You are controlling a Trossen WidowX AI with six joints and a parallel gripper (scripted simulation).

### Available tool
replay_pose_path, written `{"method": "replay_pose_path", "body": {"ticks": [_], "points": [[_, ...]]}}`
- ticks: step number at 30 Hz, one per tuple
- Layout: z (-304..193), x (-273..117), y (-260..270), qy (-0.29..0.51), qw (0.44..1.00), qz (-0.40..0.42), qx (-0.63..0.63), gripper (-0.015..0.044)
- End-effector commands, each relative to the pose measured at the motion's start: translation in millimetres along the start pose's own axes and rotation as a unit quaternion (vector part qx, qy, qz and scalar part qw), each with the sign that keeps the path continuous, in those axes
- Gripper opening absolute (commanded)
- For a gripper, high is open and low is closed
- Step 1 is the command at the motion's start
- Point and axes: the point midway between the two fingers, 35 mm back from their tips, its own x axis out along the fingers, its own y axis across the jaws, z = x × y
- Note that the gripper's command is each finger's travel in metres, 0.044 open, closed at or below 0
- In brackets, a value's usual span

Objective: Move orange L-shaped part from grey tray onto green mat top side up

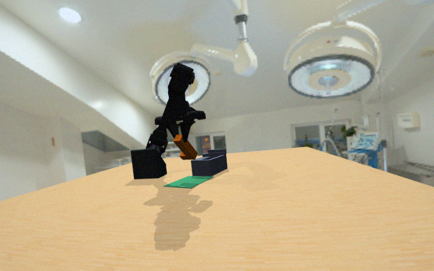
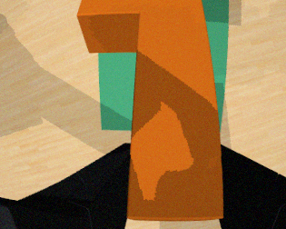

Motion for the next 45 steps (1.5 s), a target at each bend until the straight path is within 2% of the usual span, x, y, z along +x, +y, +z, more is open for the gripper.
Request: {"method": "replay_pose_path", "body": {"ticks": [1,45], "points": [[0.7,8.9,0.6,-0.002,1.0,0.002,0.001,0.0],[1.6,73.0,1.0,-0.003,1.0,0.002,0.0,0.0]]}}
